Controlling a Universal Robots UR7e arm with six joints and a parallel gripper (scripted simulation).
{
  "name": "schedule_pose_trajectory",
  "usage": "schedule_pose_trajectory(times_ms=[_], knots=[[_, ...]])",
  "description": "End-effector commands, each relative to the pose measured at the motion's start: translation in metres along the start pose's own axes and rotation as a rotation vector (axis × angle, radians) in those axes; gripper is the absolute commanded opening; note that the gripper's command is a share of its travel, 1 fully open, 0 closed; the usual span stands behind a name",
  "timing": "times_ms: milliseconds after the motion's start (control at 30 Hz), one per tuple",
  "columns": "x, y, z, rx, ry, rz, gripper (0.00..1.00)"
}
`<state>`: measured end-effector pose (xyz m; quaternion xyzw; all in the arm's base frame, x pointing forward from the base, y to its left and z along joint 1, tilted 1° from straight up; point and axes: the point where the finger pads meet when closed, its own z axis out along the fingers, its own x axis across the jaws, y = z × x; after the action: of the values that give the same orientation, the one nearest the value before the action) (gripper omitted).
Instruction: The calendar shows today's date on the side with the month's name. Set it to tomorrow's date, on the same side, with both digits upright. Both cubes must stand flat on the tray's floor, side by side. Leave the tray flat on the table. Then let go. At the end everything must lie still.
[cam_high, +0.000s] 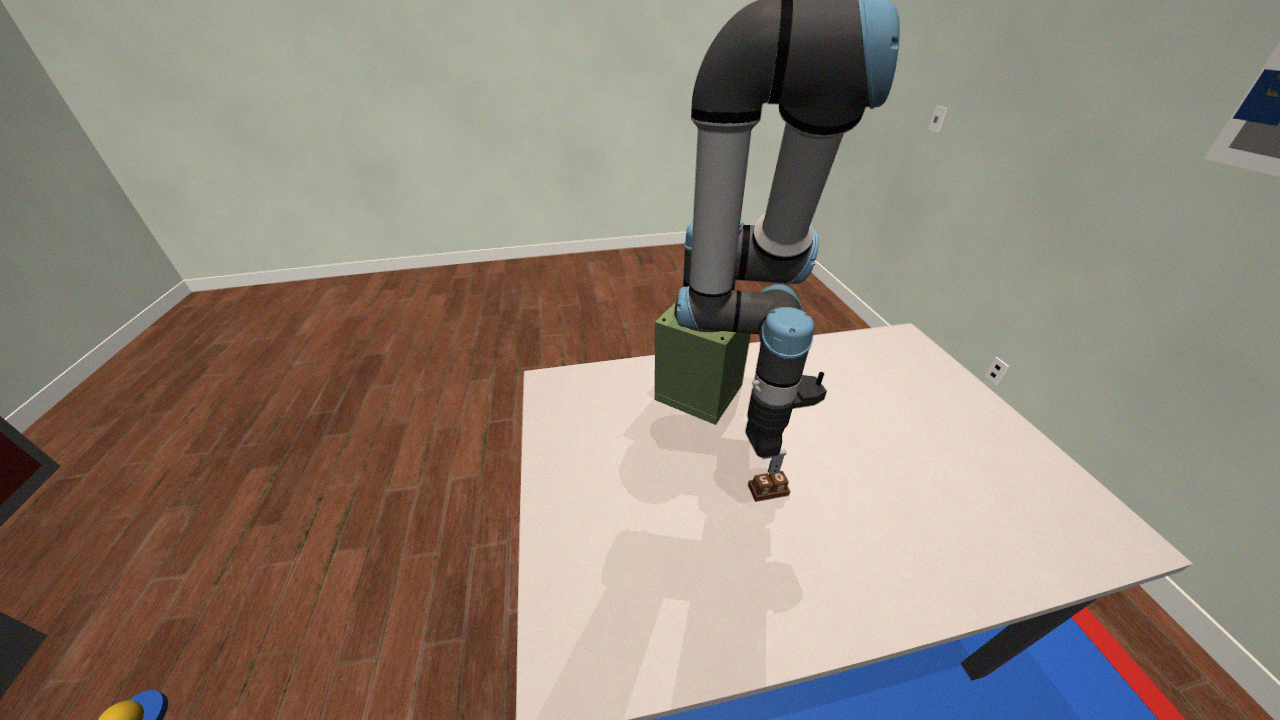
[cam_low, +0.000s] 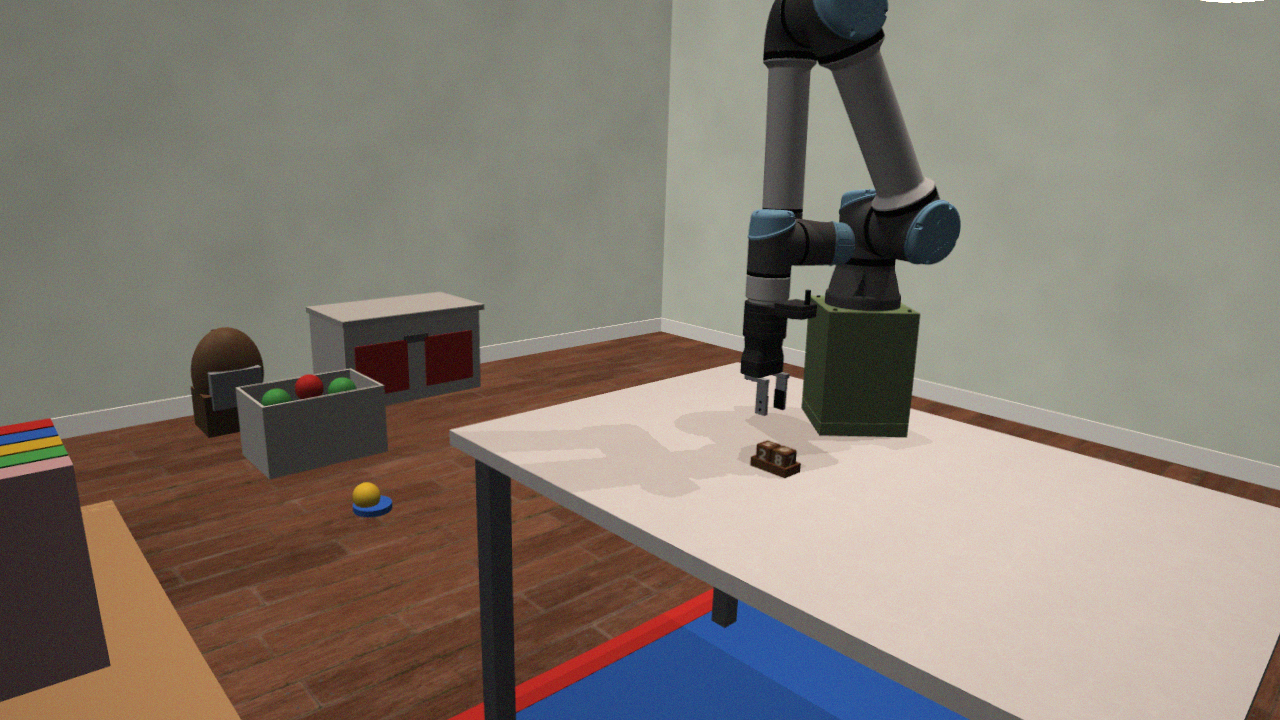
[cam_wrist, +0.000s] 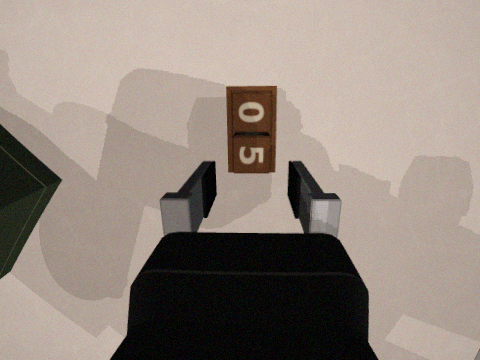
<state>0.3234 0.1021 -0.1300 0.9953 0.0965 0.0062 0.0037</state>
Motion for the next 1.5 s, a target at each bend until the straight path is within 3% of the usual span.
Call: schedule_pose_trajectory(times_ms=[0, 667, 1467], knots=[[-0.002, 0.0, 0.001, 0.001, -0.004, 0.003, 0.9], [-0.002, 0.0, 0.005, 0.0, -0.003, 0.003, 0.9], [0.0, -0.001, 0.036, -0.001, 0.0, 0.001, 0.9]])
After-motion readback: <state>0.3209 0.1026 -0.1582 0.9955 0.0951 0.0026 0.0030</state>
